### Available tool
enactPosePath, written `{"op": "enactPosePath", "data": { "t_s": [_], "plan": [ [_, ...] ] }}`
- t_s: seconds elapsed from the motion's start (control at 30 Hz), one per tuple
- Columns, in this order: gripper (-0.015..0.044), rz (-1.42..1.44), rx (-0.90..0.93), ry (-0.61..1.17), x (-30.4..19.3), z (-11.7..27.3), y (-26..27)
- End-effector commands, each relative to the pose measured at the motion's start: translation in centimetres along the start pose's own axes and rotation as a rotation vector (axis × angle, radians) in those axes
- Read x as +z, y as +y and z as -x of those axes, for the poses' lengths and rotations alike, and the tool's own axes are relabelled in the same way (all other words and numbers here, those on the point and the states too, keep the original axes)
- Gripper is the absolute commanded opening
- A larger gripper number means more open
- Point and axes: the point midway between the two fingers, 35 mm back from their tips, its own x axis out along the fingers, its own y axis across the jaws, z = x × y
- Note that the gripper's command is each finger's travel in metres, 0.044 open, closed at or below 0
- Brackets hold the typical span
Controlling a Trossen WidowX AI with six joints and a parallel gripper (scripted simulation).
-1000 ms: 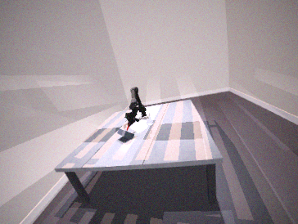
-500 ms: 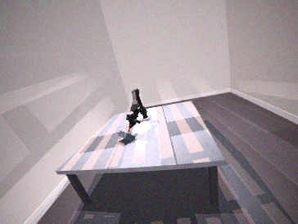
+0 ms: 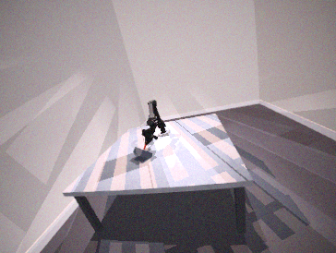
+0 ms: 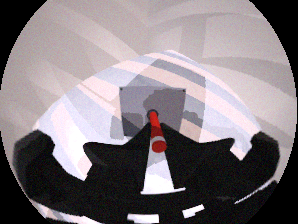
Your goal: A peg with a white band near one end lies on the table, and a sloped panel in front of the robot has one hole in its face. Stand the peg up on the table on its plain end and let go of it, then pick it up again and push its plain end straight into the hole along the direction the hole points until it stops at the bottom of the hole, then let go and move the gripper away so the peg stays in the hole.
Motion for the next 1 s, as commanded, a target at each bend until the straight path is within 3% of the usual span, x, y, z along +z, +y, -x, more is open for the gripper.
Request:
{"op": "enactPosePath", "data": {
  "t_s": [0.0, 0.97],
  "plan": [
    [0.0000, 0.004, 0.002, 0.004, -0.2, -0.3, 0.0],
    [0.0000, 0.004, 0.002, 0.003, -0.1, -2.0, 0.1]
  ]
}}
